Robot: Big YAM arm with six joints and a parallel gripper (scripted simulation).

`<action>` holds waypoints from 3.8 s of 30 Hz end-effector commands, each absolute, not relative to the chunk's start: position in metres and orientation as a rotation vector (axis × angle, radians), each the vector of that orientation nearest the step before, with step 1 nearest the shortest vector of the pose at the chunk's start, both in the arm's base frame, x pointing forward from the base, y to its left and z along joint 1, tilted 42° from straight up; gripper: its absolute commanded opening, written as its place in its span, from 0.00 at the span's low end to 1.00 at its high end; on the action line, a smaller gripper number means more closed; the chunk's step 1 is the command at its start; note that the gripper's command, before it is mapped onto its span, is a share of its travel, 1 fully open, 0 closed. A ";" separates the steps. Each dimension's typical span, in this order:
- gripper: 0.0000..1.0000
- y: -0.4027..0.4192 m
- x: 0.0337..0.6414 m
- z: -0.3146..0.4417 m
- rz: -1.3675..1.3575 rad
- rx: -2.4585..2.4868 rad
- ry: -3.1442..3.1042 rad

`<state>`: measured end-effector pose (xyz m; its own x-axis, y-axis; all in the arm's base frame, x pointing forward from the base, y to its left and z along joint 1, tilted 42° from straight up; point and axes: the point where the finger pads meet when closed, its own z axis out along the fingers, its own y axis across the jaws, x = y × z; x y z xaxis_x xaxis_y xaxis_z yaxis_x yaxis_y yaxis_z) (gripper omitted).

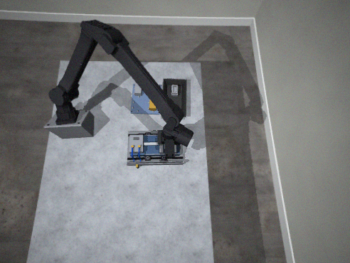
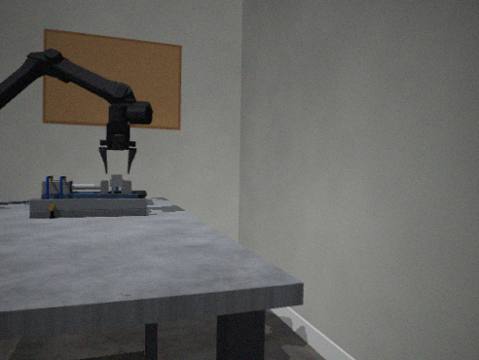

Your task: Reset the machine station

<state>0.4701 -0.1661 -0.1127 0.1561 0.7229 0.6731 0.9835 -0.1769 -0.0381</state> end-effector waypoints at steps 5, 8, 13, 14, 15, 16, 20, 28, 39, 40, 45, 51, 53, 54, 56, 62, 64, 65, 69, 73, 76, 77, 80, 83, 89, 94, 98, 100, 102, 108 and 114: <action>0.64 -0.165 0.471 -0.121 -0.721 -1.963 -1.611; 0.64 -0.165 0.471 -0.121 -0.721 -1.963 -1.611; 0.64 -0.165 0.471 -0.121 -0.721 -1.963 -1.611; 0.64 -0.165 0.471 -0.121 -0.721 -1.963 -1.611; 0.64 -0.165 0.471 -0.121 -0.721 -1.963 -1.611; 0.64 -0.165 0.471 -0.121 -0.721 -1.963 -1.611; 0.64 -0.165 0.471 -0.121 -0.721 -1.963 -1.611; 0.64 -0.164 0.471 -0.121 -0.720 -1.962 -1.611; 0.64 -0.161 0.475 -0.122 -0.721 -1.961 -1.620; 0.64 -0.160 0.475 -0.122 -0.721 -1.960 -1.620; 0.64 -0.158 0.475 -0.124 -0.718 -1.958 -1.619; 0.64 -0.157 0.474 -0.125 -0.719 -1.959 -1.619; 0.64 -0.158 0.475 -0.125 -0.720 -1.960 -1.619; 0.64 -0.158 0.475 -0.126 -0.720 -1.960 -1.619; 0.64 -0.157 0.475 -0.126 -0.719 -1.960 -1.619; 0.64 -0.154 0.475 -0.127 -0.719 -1.958 -1.620; 0.64 -0.155 0.476 -0.127 -0.719 -1.958 -1.622; 0.64 -0.155 0.476 -0.127 -0.719 -1.958 -1.622; 0.64 -0.157 0.476 -0.127 -0.723 -1.963 -1.621; 0.64 -0.157 0.475 -0.128 -0.723 -1.964 -1.619; 0.64 -0.157 0.475 -0.128 -0.722 -1.963 -1.619; 0.64 -0.156 0.475 -0.128 -0.722 -1.962 -1.619; 0.64 -0.156 0.475 -0.129 -0.721 -1.961 -1.619; 0.64 -0.155 0.475 -0.129 -0.721 -1.961 -1.619; 0.64 -0.155 0.474 -0.129 -0.720 -1.960 -1.619; 0.64 -0.155 0.474 -0.129 -0.720 -1.959 -1.619; 0.64 -0.155 0.474 -0.129 -0.720 -1.959 -1.619; 0.64 -0.155 0.474 -0.129 -0.720 -1.959 -1.619; 0.64 -0.155 0.474 -0.129 -0.720 -1.959 -1.619; 0.64 -0.155 0.474 -0.129 -0.720 -1.959 -1.619; 0.64 -0.155 0.474 -0.129 -0.720 -1.959 -1.619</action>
